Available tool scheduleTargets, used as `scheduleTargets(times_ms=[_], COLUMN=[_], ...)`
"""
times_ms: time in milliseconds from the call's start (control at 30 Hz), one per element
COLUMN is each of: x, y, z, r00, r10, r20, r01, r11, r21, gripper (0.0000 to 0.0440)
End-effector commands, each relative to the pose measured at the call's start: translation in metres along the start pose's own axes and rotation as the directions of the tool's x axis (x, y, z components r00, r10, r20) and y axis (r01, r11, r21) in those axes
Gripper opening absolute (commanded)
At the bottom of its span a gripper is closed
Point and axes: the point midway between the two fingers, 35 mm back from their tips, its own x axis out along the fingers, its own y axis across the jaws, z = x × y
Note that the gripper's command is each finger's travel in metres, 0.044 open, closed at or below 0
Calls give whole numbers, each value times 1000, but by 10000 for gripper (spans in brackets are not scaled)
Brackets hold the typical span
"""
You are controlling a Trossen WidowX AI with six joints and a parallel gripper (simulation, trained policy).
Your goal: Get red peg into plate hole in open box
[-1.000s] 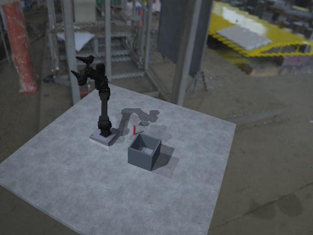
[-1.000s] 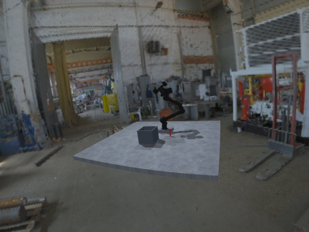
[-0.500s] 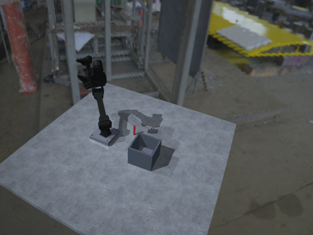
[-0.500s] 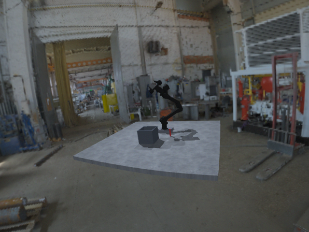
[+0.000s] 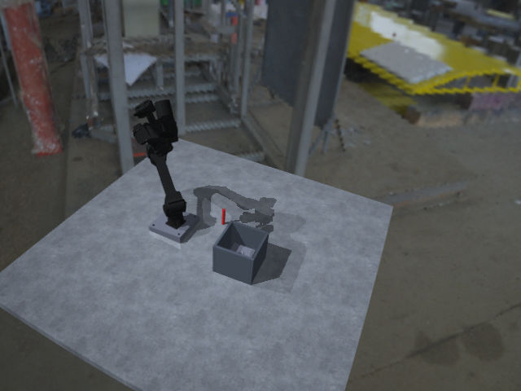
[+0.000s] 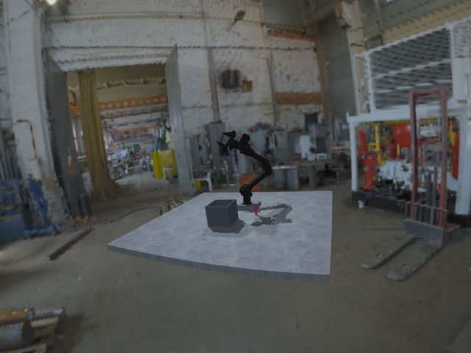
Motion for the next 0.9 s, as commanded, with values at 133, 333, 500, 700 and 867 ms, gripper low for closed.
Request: scheduleTargets(times_ms=[133,333,500,700,867], x=[3,-1,-8,-20,-33], y=[-34,-60,-82,-106,-125], z=[-22,-40,-55,-72,-85], r00=[981,942,893,817,740], r10=[-167,-292,-391,-500,-583], r20=[-93,-165,-223,-288,-336], r01=[176,316,431,561,660], r11=[980,938,886,806,725], r21=[90,142,172,192,195], gripper=[440,440,440,440,440])
